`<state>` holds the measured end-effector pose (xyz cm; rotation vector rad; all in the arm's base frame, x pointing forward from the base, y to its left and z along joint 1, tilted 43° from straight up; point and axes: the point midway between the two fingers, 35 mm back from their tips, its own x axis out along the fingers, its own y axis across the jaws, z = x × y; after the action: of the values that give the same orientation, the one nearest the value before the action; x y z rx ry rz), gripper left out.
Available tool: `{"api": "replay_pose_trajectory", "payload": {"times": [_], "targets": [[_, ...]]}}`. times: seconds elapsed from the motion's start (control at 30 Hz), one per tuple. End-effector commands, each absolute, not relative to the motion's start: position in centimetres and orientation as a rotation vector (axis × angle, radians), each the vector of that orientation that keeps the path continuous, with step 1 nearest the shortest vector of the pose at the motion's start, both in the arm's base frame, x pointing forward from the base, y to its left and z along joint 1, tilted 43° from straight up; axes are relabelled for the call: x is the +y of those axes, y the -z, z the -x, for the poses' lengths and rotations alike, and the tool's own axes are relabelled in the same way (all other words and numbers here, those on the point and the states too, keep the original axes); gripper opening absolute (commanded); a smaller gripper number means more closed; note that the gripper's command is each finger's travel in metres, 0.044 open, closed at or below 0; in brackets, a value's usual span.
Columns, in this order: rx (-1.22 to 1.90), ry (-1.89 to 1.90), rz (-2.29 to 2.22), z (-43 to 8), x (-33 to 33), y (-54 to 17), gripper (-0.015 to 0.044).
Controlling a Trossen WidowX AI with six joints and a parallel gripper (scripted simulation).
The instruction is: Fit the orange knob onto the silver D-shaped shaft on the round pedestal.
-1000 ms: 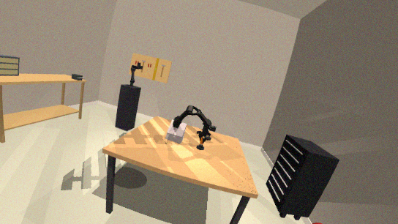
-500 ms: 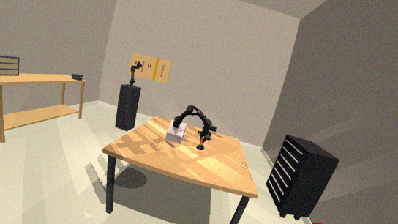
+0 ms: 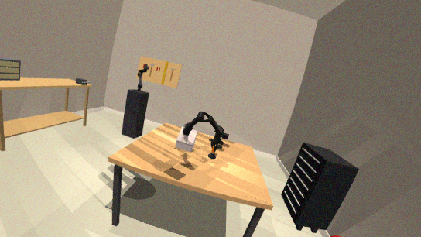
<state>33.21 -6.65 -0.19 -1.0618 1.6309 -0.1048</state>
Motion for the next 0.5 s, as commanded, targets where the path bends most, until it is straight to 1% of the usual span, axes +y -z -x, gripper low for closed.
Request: {"api": "replay_pose_trajectory", "payload": {"times": [0.0,0.33,0.47], "targets": [[1.628,0.109,1.061,-33.24,-6.65,0.28,0.0000],[1.628,0.109,1.061,-33.29,-6.24,-0.04,0.0000],[1.609,0.176,0.996,-33.31,-6.23,-0.05,0.0000]]}}
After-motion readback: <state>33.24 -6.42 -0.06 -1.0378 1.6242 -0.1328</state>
